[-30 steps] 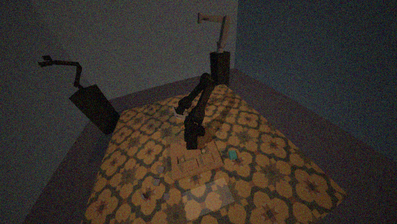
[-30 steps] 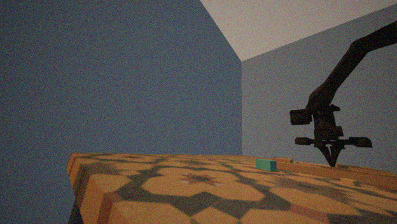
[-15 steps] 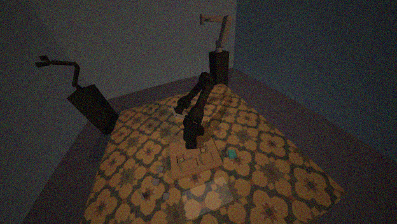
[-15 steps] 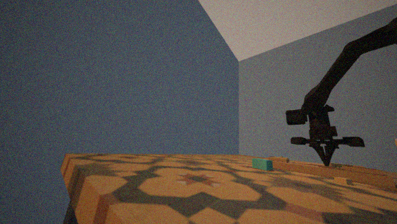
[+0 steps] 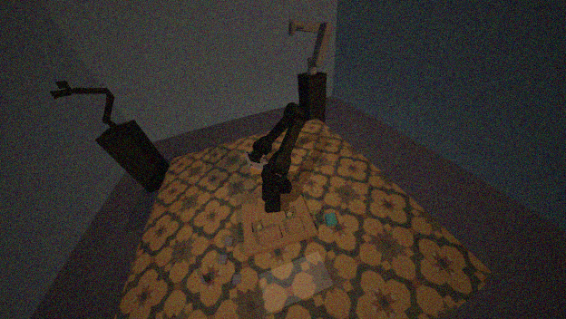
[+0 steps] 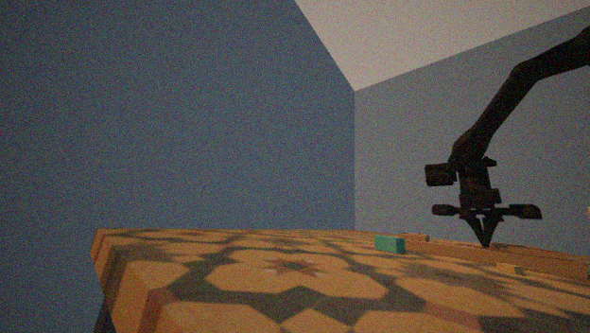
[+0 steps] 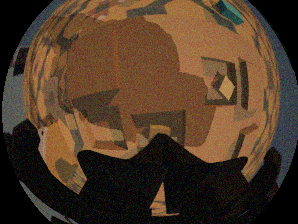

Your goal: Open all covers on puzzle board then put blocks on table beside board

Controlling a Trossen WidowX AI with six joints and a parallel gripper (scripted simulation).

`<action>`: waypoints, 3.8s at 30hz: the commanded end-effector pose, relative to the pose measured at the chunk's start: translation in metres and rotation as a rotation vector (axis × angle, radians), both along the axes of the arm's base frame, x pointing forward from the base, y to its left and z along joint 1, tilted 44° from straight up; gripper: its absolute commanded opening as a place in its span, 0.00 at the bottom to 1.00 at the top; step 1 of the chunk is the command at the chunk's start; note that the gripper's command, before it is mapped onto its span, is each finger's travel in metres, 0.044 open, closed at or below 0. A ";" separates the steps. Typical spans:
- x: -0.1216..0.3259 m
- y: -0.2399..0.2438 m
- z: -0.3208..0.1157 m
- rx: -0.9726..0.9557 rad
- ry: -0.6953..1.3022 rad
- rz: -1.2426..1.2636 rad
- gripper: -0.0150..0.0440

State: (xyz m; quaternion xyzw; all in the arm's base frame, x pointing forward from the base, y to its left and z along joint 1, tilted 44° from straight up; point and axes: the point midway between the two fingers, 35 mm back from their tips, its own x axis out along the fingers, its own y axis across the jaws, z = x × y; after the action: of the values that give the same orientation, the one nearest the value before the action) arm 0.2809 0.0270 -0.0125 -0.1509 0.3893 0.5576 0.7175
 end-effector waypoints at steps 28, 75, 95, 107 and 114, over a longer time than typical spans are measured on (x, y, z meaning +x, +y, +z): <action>0.000 -0.001 0.003 0.003 0.001 0.001 0.25; -0.005 -0.018 0.019 0.002 -0.002 0.006 0.50; -0.005 -0.018 0.019 0.012 0.094 -0.096 0.50; -0.005 -0.018 0.019 0.025 0.216 -0.226 0.50; -0.005 -0.018 0.019 0.033 0.288 -0.302 0.50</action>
State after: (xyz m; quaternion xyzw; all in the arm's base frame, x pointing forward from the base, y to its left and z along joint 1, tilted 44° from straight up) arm 0.2765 0.0086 0.0071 -0.0135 0.4881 0.4746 0.7323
